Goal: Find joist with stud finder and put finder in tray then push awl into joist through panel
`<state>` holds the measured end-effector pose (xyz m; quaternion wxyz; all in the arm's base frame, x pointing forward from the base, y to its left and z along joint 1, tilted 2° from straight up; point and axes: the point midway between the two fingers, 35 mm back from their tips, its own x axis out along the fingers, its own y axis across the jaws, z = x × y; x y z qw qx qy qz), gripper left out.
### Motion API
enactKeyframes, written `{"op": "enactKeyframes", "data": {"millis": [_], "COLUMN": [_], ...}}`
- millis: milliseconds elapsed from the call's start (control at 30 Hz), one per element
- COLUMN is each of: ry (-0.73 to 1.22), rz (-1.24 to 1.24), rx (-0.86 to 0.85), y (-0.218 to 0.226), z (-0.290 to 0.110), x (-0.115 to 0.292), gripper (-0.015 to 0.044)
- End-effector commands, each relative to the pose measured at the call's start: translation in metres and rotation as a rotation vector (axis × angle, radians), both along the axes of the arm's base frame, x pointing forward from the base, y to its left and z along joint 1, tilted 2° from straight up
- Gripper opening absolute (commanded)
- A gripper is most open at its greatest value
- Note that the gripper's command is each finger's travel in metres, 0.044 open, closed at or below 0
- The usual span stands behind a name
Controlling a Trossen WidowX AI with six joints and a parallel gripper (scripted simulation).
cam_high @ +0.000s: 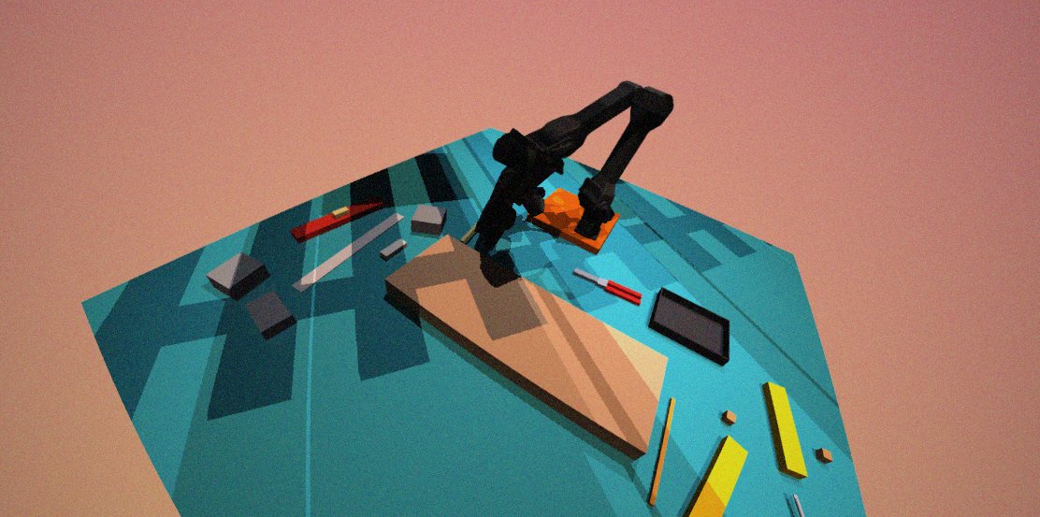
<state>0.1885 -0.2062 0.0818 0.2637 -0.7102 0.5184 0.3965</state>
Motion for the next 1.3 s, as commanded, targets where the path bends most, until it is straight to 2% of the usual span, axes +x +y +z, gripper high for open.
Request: {"op": "enactKeyframes", "data": {"millis": [0,1267], "ry": [-0.021,-0.084], "rz": [-0.004,0.002], "rx": [-0.035,-0.219], "y": [-0.0013,0.0022], "z": [0.0043,0.0003], "x": [0.0013,0.0006], "gripper": [0.0000,0.0000]}}
